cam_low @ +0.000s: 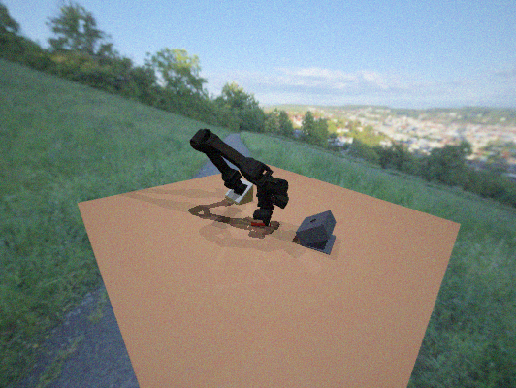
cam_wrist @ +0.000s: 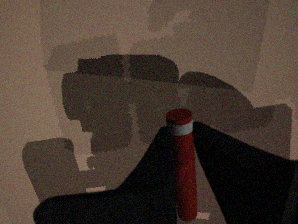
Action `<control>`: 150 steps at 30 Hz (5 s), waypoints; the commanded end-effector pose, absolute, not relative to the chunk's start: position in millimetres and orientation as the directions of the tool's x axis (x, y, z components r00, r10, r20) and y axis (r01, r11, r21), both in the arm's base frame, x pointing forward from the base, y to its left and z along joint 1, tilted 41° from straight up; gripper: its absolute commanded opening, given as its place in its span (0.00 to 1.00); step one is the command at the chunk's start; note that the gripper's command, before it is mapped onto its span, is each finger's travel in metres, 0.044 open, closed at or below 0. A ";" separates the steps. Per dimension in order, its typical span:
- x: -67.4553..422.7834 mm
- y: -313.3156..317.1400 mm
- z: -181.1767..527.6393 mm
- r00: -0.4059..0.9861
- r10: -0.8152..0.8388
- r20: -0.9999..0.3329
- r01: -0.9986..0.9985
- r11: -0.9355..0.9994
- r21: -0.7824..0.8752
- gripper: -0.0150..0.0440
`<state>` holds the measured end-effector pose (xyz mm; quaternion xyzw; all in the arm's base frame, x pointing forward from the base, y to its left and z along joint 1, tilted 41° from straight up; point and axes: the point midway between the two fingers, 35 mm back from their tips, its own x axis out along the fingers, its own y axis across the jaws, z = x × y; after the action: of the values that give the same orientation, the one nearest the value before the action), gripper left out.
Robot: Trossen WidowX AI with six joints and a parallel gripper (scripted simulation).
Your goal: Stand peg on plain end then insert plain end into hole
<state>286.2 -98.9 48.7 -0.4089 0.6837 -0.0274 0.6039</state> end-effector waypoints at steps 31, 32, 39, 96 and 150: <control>272.4 -93.6 66.4 0.307 -0.427 -0.850 -0.533 0.663 -0.526 0.34; 271.9 -93.6 66.9 0.314 -0.422 -0.851 -0.533 0.663 -0.526 0.34; 268.8 -93.3 70.5 0.361 -0.383 -0.850 -0.533 0.663 -0.526 0.34; 238.9 -98.8 93.9 0.680 -0.033 -0.733 -0.536 0.659 -0.528 0.34; 211.7 -112.1 102.9 0.814 0.246 -0.526 -0.539 0.655 -0.529 0.34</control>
<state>212.1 -111.6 102.4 -0.3507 0.2072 0.2231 0.8856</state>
